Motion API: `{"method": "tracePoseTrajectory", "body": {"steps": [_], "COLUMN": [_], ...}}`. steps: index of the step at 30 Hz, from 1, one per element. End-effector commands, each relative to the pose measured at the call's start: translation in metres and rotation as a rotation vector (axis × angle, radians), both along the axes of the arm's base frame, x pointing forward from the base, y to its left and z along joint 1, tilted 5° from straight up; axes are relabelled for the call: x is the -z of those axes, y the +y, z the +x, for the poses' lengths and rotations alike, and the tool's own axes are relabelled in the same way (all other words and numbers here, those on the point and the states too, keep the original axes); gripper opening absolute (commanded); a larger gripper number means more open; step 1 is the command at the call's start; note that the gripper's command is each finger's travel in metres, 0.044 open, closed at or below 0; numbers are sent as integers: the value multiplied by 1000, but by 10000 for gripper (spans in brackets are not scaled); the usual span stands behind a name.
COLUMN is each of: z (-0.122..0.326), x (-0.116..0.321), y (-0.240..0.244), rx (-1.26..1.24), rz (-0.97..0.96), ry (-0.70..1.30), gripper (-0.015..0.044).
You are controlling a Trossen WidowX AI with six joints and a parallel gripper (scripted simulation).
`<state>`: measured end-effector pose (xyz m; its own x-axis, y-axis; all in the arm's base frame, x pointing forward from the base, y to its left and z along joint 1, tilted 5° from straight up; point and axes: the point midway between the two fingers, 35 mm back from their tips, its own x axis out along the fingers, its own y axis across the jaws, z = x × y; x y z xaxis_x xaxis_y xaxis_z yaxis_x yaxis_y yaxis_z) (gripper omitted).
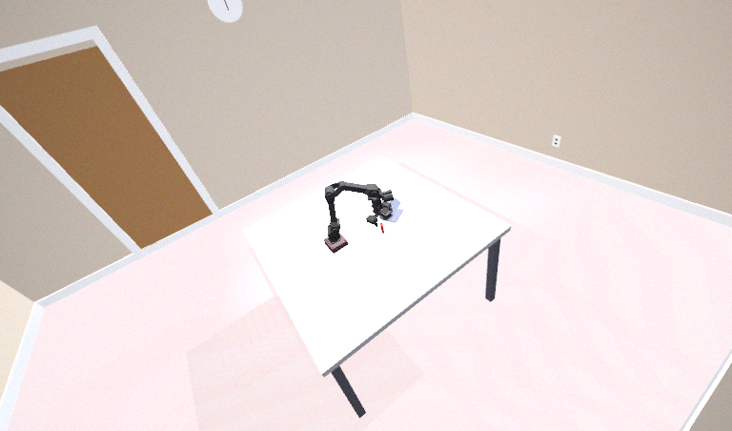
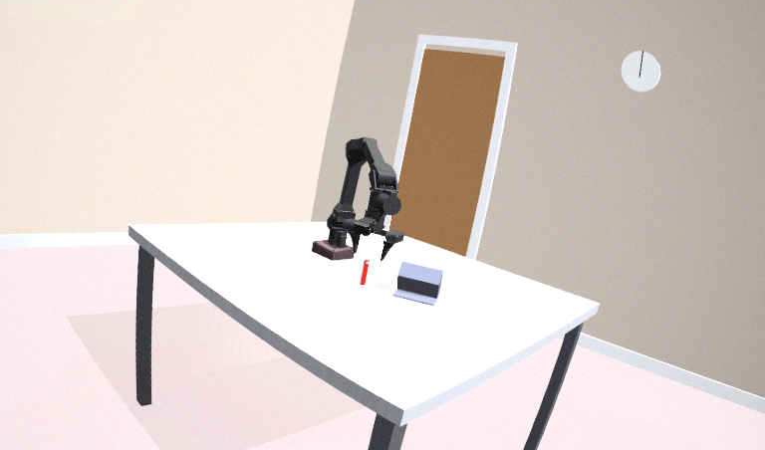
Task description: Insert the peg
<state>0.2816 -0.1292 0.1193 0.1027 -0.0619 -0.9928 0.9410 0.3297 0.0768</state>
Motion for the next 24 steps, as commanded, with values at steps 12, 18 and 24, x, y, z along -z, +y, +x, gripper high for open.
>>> {"method": "tracePoseTrajectory", "body": {"steps": [12, 18, 24], "z": [2, 3, 3], "x": [27, 36, 46], "y": [-3, -3, -3], "rx": [-4, -4, -4], "rz": [-4, -4, -4], "ry": [7, 7, 7], "gripper": [440, 440, 440]}}
